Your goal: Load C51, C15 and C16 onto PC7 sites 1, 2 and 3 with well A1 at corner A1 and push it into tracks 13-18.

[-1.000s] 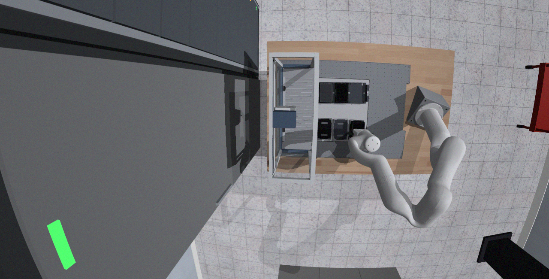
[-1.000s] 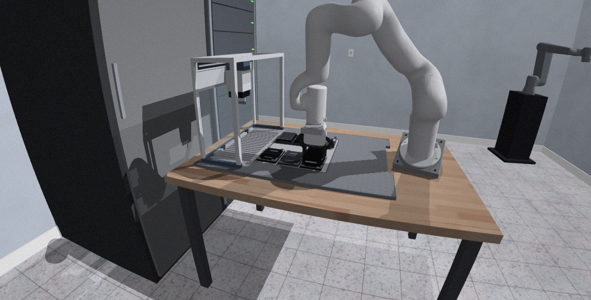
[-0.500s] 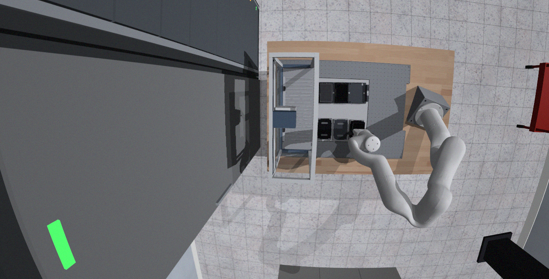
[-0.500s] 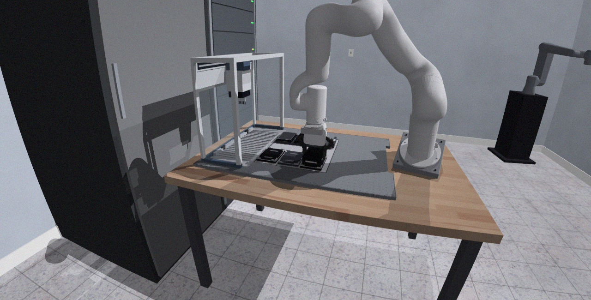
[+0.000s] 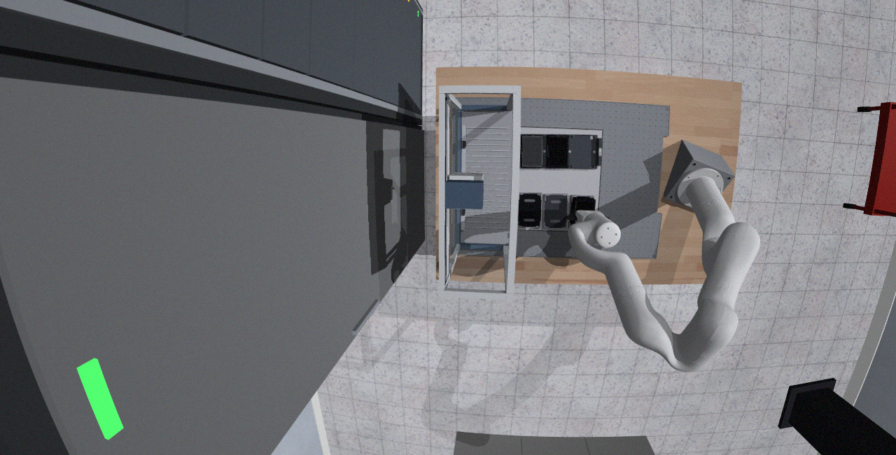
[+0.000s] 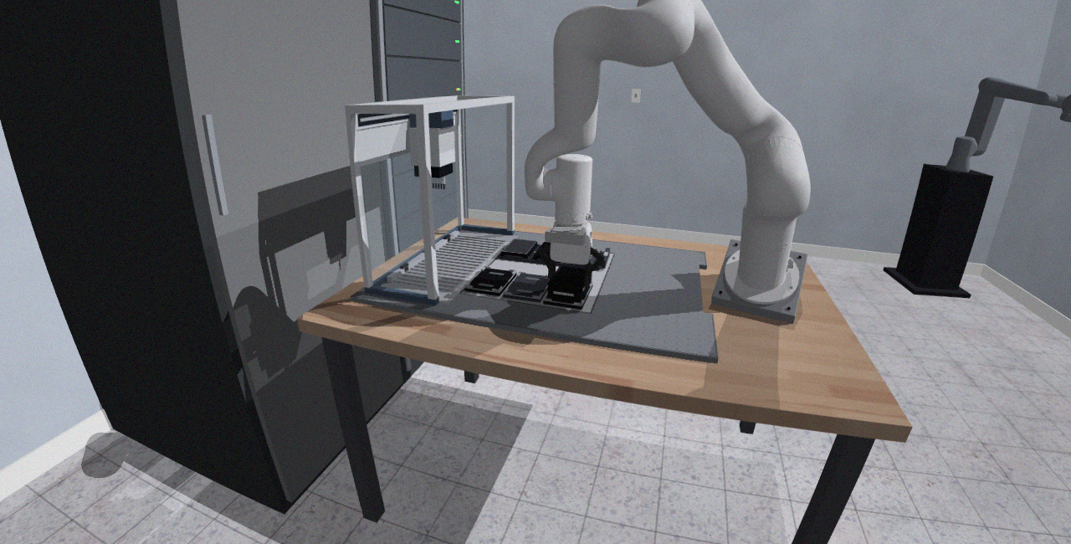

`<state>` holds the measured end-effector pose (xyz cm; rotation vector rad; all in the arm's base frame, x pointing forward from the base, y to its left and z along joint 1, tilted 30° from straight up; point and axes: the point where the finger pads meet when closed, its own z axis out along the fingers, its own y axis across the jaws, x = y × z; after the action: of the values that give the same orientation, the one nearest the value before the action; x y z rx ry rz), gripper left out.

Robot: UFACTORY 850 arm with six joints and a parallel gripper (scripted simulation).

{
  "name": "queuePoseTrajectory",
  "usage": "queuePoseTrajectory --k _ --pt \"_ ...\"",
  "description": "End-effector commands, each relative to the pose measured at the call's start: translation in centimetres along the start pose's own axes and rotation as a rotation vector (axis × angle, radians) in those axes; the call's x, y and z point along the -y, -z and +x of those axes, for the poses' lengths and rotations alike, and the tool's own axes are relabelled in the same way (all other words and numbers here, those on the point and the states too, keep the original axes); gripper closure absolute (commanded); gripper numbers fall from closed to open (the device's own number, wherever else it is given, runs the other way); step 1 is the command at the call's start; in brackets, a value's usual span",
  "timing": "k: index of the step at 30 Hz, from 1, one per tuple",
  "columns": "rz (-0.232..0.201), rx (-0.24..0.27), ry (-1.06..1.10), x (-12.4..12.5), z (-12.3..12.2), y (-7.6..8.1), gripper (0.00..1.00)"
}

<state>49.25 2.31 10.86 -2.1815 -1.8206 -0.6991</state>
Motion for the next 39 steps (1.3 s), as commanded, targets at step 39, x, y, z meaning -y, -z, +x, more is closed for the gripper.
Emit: queuePoseTrajectory --k 39 --pt "-0.001 0.000 0.000 -0.1 0.0 1.7 1.00"
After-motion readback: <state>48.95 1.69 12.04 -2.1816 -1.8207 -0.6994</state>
